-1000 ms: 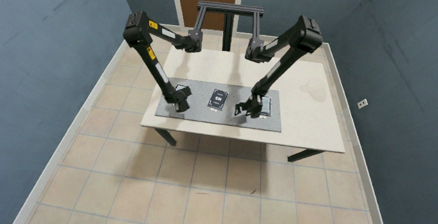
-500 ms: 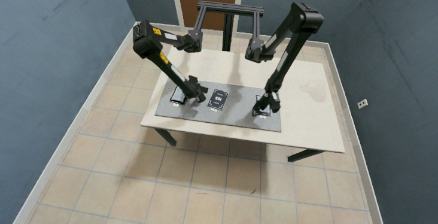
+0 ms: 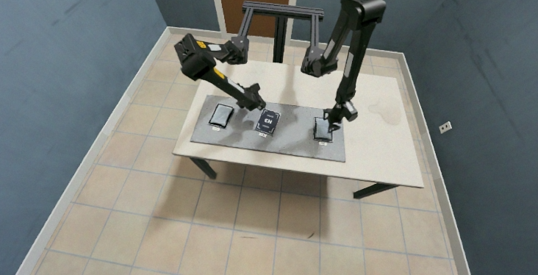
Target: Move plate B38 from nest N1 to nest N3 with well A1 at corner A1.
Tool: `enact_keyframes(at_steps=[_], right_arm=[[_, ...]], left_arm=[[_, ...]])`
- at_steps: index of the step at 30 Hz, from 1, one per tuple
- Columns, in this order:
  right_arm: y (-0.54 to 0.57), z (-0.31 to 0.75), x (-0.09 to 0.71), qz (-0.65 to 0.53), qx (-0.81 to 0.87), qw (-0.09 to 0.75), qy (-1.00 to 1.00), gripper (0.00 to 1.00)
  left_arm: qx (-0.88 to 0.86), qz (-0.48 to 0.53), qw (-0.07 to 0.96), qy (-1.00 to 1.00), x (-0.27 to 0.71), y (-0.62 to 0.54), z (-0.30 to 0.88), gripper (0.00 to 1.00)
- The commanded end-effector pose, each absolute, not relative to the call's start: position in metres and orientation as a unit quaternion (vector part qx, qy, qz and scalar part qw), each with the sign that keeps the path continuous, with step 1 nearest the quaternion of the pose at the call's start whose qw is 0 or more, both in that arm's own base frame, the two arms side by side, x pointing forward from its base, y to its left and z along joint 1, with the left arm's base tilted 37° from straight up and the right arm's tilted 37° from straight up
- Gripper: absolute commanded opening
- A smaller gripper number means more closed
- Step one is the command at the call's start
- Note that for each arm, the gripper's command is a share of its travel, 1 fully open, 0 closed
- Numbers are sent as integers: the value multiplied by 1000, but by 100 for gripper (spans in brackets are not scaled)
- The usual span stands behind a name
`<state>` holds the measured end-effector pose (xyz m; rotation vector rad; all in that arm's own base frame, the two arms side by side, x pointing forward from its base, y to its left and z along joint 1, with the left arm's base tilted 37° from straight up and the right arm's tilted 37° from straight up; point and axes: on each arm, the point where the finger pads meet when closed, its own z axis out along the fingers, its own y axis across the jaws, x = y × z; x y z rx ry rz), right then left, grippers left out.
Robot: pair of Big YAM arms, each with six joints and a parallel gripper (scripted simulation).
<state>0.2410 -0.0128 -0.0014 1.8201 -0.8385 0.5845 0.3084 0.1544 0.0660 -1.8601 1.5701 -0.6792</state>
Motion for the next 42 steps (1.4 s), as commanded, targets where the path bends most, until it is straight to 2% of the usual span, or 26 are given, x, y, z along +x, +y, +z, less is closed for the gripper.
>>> enact_keyframes(at_steps=[1, 6, 10, 19, 33, 42], right_arm=[[-13, 3, 221, 189, 790, 548, -201, 100], [-11, 7, 216, 173, 792, 575, -109, 100], [-12, 11, 205, 132, 770, 623, 43, 100], [-7, 23, 200, 107, 709, 662, 218, 100], [-3, 21, 205, 121, 715, 658, 202, 100], [7, 17, 209, 166, 734, 637, 166, 100]], left_arm=[[-778, -281, 275, 490, 287, 166, 71, 100], [-820, -293, 254, 421, 267, 173, 67, 100], [-873, -310, 222, 306, 239, 181, 61, 100], [-915, -329, 182, 144, 198, 187, 54, 100], [-912, -326, 186, 168, 200, 186, 54, 100], [-863, -281, 242, 342, 215, 190, 55, 100]])
